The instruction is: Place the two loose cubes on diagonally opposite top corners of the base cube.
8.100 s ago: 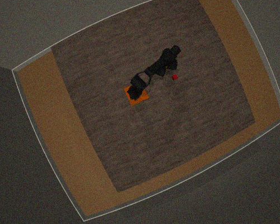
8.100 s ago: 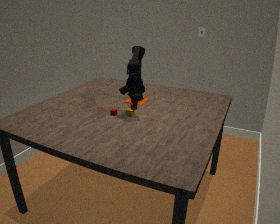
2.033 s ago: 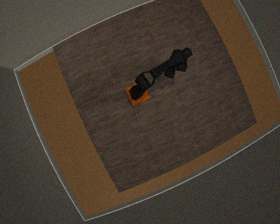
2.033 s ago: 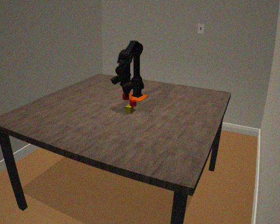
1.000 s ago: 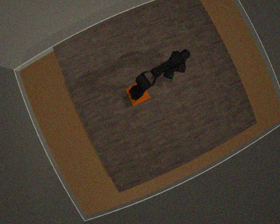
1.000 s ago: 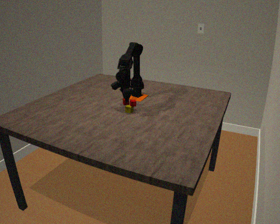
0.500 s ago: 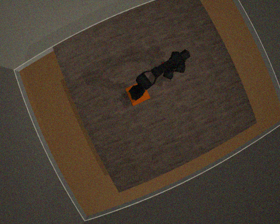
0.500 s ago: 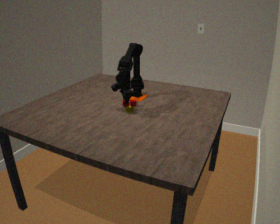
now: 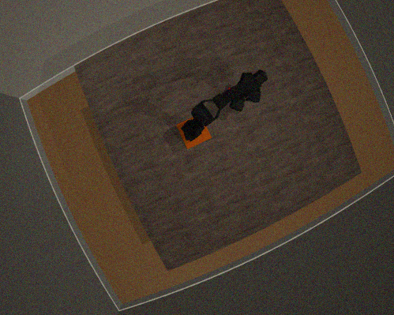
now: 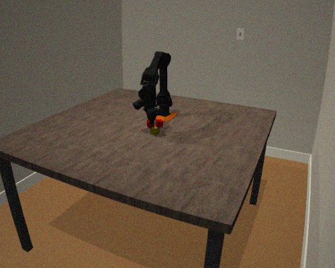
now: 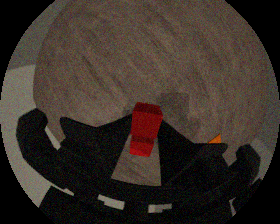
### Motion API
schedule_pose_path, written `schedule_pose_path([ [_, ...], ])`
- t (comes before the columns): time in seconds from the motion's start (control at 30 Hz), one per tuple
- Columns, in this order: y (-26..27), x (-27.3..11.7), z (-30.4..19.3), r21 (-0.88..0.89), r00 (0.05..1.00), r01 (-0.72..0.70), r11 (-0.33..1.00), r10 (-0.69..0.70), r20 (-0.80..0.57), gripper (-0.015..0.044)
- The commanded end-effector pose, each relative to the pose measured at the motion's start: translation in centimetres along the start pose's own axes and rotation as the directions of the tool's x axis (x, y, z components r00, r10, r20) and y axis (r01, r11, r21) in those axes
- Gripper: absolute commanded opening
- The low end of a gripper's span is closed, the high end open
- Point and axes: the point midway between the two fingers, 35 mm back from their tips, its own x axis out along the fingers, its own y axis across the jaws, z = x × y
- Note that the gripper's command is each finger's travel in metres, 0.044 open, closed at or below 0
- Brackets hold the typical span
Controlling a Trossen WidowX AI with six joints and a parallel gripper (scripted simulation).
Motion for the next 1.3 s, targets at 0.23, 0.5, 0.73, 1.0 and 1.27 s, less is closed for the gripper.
schedule_pose_path([
  [0.23,0.0,0.1,0.1,0.001,1.000,0.001,1.000,-0.001,0.004,0.0205],
  [0.5,0.0,-1.6,0.0,0.000,1.000,0.000,1.000,0.000,0.000,0.0205],
  [0.73,0.0,-2.8,0.0,0.000,1.000,0.000,1.000,0.000,0.000,0.0205],
  [1.0,0.0,-4.3,0.0,0.000,1.000,0.000,1.000,0.000,0.000,0.0205],
  [1.27,0.0,-5.6,0.0,0.000,1.000,0.000,1.000,0.000,0.000,0.0205],
])
